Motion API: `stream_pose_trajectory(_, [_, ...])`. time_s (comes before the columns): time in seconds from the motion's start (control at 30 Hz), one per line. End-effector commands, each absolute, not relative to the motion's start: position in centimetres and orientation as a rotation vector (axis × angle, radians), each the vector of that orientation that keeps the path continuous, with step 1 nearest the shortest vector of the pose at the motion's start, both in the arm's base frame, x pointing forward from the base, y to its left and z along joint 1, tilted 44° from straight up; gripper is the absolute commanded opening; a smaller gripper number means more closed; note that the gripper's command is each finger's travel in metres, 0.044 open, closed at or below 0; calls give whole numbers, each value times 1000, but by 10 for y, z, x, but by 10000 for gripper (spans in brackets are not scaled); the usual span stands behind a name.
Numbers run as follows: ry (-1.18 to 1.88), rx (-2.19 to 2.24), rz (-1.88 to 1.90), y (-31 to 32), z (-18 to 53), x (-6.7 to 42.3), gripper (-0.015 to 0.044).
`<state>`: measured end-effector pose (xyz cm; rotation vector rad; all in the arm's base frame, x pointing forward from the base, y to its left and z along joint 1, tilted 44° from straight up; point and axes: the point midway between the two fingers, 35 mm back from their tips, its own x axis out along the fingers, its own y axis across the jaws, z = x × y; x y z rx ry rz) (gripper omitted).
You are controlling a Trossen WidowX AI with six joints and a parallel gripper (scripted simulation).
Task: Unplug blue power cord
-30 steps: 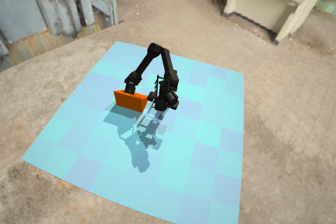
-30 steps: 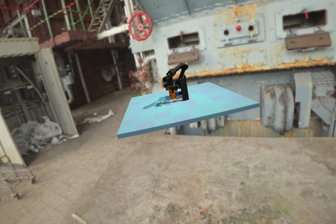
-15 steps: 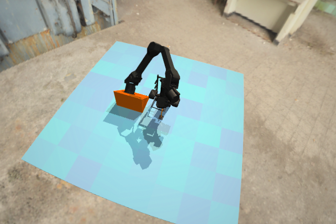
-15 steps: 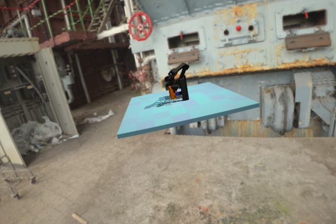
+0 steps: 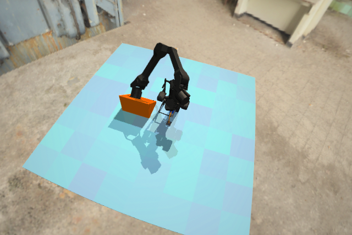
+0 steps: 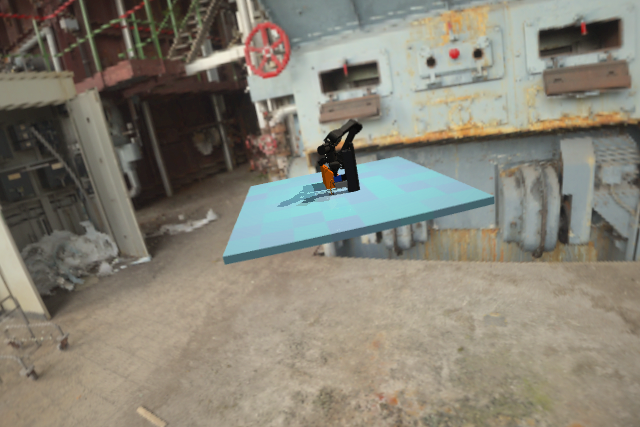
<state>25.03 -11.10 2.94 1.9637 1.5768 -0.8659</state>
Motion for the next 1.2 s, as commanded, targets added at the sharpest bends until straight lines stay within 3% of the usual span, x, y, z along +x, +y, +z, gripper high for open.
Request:
stream_pose_trajectory(0.0, [1576, 1974, -867, -108, 29, 251, 160])
stream_pose_trajectory(0.3, [1576, 1974, -866, -102, 22, 252, 160])
stream_pose_trajectory(0.43, [1578, 1964, -866, -103, 23, 252, 55])
stream_pose_trajectory(0.7, [1578, 1964, -866, -103, 23, 252, 2])
stream_pose_trajectory(1.17, [1575, 1965, -869, -117, 11, 250, 0])
